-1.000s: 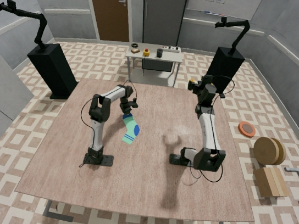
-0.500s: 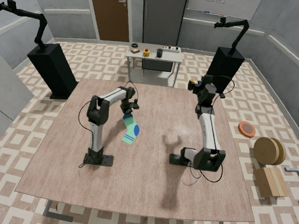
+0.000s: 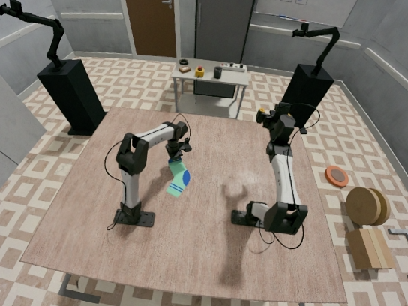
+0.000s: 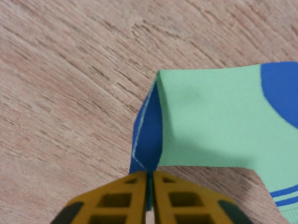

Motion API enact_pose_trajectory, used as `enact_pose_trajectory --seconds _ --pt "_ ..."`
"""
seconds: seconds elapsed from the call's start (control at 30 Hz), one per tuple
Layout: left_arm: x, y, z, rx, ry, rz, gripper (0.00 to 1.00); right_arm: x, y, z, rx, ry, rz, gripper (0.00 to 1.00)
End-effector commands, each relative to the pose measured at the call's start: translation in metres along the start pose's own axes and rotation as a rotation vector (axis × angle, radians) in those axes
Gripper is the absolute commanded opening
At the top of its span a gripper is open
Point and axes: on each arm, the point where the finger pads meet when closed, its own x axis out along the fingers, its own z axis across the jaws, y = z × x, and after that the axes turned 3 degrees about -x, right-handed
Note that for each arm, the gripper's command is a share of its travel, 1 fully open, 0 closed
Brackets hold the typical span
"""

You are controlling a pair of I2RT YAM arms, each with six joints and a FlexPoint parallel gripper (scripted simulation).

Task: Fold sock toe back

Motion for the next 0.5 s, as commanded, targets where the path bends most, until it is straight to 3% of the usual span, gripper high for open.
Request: enact_pose_trajectory --seconds 0.0,0.03,0.4,0.47 --pt "-0.016 -0.009 -0.002 -0.026 -0.114 -0.052 0.05 -0.001 -0.006 -0.001 -0.001 0.003 -0.015 1.0" --pt "-0.013 -0.007 -0.005 0.003 -0.058 -0.035 0.05 -0.001 -0.006 -0.001 -0.001 0.003 -0.015 1.0" --pt "-0.011 -0.006 -0.001 -0.003 -0.06 -0.028 0.05 -0.001 -0.006 -0.001 -0.001 0.003 -0.015 1.0" --pt "-0.016 -0.01 -0.005 -0.037 -0.174 -0.065 0.05 -0.001 -0.006 -0.001 -0.001 0.003 -0.015 1.0"
